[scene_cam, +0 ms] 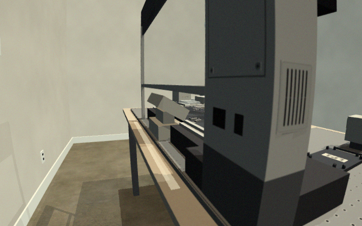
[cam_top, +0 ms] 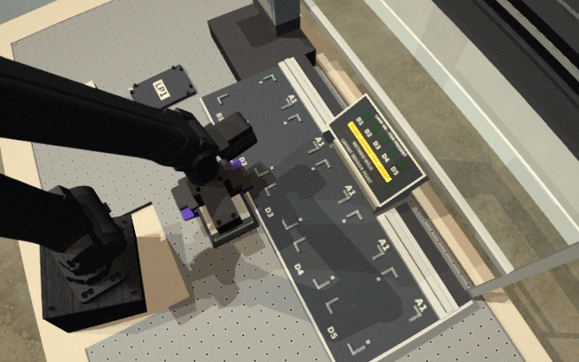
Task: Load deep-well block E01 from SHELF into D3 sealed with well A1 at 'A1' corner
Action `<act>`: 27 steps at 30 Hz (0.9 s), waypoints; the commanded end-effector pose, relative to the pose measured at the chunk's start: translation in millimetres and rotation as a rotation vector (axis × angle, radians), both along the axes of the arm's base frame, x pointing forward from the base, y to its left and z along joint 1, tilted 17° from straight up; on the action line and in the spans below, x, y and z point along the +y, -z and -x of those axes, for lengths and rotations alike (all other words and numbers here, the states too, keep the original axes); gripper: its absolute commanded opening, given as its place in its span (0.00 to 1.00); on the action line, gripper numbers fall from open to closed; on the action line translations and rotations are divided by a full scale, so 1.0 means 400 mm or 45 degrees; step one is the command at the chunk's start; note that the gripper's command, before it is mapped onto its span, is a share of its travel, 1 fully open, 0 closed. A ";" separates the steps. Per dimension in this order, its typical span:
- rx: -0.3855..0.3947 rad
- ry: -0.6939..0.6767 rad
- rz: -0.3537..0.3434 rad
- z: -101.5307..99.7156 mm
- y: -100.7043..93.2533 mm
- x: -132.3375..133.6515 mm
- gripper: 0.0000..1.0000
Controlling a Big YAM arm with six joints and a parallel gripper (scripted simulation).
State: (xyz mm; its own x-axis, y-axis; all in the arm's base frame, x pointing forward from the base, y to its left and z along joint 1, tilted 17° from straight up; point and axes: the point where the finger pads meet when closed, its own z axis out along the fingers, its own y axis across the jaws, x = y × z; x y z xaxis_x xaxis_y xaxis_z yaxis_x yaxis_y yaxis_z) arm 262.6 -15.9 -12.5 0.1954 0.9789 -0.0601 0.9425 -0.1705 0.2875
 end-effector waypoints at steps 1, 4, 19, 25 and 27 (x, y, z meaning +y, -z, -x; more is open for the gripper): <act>-0.051 -0.003 0.003 -0.037 -0.043 -0.001 1.00; -0.055 -0.004 0.002 -0.040 -0.050 0.002 1.00; -0.049 0.000 -0.002 -0.013 -0.106 0.014 1.00; -0.065 0.001 -0.002 -0.021 -0.135 0.016 1.00; -0.055 -0.001 -0.002 -0.010 -0.136 0.018 1.00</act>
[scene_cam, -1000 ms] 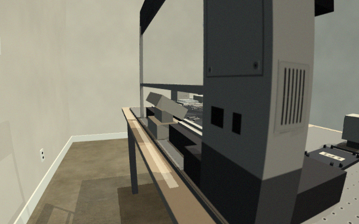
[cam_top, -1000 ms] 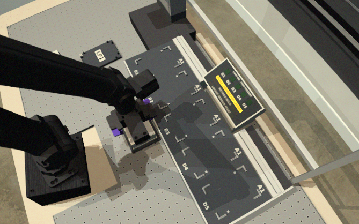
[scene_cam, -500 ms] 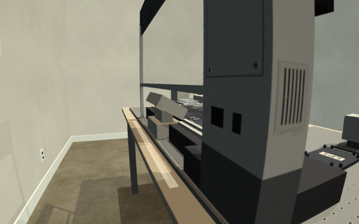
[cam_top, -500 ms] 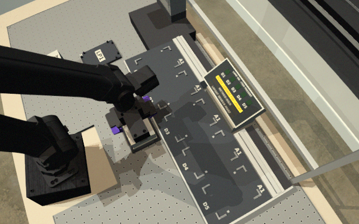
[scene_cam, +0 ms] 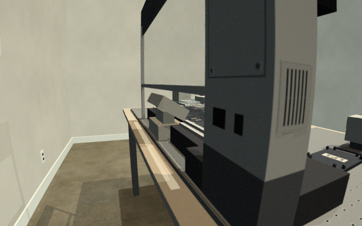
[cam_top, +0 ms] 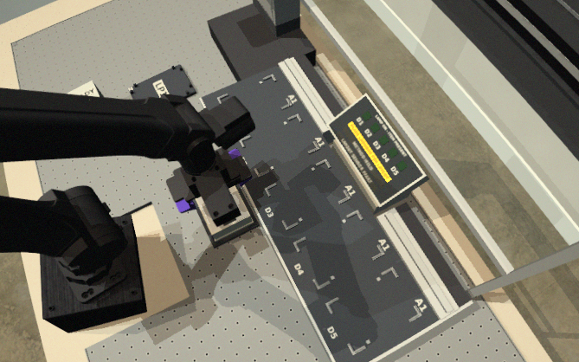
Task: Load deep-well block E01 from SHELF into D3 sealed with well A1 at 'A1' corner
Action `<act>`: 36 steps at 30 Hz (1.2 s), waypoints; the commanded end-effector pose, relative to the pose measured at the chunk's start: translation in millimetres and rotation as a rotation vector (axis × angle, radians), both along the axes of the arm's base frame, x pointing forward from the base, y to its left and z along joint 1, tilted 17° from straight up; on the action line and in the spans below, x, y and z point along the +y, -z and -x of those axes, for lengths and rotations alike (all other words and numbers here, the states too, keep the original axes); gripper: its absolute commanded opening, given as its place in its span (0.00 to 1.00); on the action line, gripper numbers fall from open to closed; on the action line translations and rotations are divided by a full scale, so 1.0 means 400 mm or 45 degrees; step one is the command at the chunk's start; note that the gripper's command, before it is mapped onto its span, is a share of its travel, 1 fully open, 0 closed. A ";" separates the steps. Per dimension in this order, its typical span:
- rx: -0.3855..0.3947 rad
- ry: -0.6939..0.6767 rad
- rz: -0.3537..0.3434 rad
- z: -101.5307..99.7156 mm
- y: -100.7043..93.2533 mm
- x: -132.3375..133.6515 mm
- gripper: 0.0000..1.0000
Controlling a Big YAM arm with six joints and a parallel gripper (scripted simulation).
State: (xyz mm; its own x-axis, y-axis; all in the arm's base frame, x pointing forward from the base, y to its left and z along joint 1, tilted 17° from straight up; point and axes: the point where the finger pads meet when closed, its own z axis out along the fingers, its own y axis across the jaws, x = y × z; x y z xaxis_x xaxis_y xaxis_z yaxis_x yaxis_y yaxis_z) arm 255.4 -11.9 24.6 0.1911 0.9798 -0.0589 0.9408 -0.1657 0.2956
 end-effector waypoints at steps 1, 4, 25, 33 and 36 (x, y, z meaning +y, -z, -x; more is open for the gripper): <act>-0.049 0.010 -0.003 -0.030 -0.051 0.006 1.00; -0.060 0.009 -0.004 -0.035 -0.072 0.008 1.00; -0.067 0.007 -0.005 -0.012 -0.156 0.018 1.00; -0.069 0.005 -0.006 -0.004 -0.183 0.023 1.00; -0.070 0.010 -0.005 0.000 -0.196 0.021 1.00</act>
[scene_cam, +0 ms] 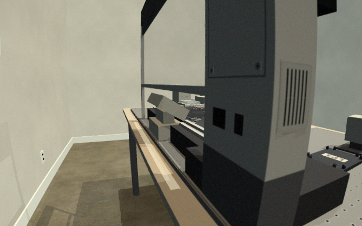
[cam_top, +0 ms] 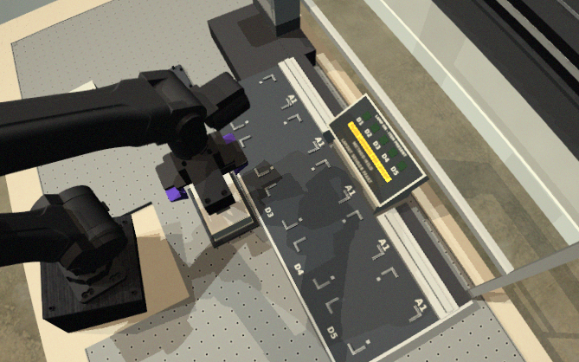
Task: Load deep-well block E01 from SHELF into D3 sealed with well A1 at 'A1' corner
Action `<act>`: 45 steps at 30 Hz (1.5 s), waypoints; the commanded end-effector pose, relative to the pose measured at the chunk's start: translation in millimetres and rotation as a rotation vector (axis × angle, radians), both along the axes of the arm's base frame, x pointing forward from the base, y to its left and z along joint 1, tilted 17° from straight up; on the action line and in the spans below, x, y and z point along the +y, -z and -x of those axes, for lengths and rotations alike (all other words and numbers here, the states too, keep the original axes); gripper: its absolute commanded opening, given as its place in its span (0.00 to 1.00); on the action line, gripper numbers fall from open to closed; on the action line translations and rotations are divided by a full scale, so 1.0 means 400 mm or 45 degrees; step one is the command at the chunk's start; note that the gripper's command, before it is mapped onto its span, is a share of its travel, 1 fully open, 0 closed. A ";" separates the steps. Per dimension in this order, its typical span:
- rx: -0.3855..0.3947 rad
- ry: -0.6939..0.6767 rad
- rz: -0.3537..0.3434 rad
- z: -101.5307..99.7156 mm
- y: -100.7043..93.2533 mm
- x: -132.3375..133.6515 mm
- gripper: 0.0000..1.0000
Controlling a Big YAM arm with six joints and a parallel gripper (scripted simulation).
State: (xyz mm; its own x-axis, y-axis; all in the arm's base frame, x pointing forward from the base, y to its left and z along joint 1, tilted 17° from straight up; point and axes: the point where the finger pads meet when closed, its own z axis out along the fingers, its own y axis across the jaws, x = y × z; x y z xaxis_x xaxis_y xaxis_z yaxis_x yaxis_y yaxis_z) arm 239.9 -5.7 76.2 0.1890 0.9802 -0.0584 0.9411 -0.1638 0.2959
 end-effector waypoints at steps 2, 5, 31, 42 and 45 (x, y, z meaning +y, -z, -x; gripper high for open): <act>-0.066 0.009 -0.005 -0.034 -0.072 0.009 1.00; -0.065 0.008 -0.005 -0.029 -0.083 0.011 1.00; -0.075 0.008 -0.009 -0.001 -0.182 0.021 1.00; -0.077 0.008 -0.009 0.013 -0.223 0.026 1.00; -0.047 0.013 -0.006 0.019 -0.215 0.024 1.00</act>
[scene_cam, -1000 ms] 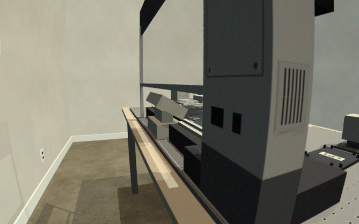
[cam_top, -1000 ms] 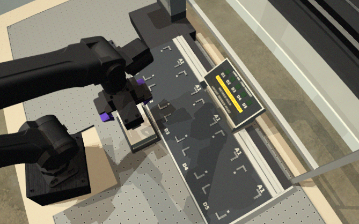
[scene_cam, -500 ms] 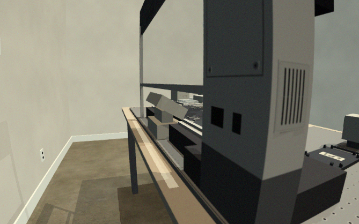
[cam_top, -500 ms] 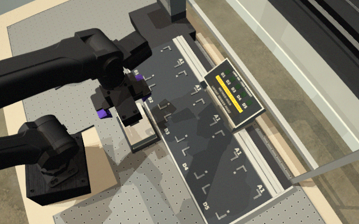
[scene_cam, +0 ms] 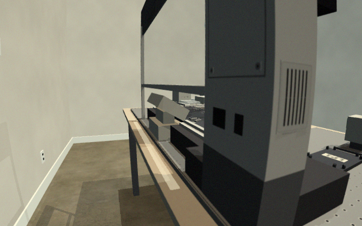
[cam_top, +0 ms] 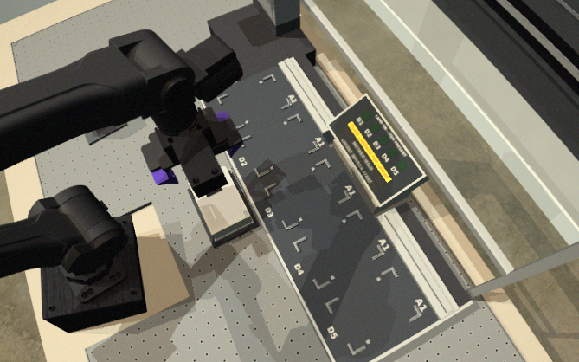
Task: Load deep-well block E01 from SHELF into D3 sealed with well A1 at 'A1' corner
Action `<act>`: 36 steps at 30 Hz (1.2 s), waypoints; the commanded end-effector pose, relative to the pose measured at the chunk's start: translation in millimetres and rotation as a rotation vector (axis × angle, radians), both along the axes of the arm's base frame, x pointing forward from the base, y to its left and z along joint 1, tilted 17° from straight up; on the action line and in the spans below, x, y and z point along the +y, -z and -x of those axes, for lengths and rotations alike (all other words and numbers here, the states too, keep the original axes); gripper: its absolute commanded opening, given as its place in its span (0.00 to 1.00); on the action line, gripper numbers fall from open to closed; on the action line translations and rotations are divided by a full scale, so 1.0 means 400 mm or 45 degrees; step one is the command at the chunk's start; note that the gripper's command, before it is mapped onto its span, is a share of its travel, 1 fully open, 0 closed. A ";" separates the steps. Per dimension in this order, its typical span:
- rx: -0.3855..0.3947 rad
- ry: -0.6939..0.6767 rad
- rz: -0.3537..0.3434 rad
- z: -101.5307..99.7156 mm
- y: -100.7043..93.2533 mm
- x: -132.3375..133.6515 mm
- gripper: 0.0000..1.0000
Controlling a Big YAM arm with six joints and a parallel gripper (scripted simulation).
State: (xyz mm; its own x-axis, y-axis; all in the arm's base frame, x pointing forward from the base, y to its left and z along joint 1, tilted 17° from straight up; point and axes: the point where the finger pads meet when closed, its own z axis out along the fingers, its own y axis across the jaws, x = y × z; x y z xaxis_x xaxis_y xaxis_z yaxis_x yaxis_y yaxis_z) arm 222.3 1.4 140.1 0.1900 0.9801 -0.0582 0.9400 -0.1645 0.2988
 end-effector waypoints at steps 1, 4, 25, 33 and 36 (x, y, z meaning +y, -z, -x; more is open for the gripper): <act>-0.057 0.007 -0.010 -0.023 -0.065 0.010 1.00; -0.074 0.008 -0.011 -0.022 -0.088 0.011 1.00; -0.060 0.007 -0.011 0.004 -0.159 0.020 1.00; -0.009 0.011 -0.002 0.026 -0.144 0.019 1.00; -0.067 0.007 -0.014 0.018 -0.198 0.024 1.00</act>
State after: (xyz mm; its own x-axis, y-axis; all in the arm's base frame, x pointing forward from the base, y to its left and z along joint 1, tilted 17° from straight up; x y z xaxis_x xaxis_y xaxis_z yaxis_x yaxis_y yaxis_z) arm 206.4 7.6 187.7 0.1870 0.9805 -0.0603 0.9428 -0.1619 0.2913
